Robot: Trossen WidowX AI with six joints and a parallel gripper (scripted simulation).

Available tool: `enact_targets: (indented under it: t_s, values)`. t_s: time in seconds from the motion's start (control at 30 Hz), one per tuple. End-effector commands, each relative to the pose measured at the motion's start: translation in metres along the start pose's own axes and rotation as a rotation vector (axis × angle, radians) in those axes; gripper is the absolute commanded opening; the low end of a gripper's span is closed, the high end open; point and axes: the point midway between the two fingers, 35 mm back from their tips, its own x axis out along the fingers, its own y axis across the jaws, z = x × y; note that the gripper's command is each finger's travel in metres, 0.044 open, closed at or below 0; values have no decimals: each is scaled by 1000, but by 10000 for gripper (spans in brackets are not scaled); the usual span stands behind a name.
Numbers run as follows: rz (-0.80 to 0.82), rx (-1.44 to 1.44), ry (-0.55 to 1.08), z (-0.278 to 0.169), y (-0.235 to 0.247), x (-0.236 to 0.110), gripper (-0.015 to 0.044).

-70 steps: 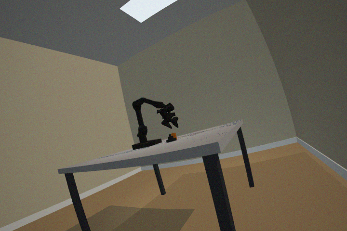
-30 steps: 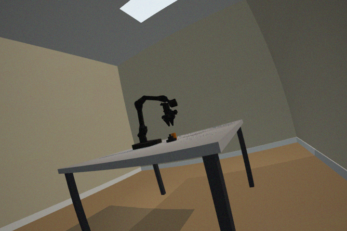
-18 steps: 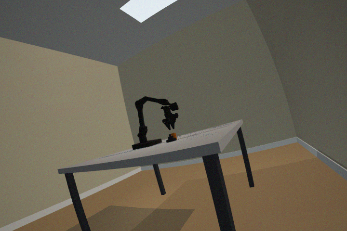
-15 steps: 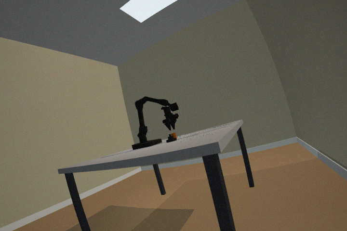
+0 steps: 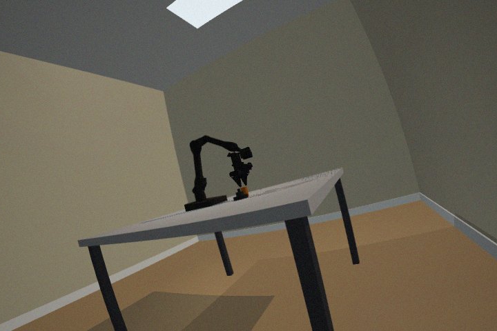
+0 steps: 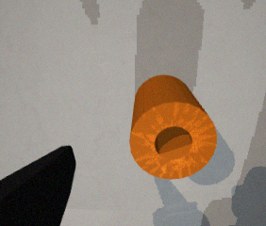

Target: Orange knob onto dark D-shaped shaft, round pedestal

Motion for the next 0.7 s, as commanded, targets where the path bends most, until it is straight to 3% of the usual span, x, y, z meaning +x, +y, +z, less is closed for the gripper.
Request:
enact_targets:
  t_s: [0.0,0.67]
  values:
    - [-4,2,8,-1,-1,9,440]
    - [-4,2,8,-1,-1,41,440]
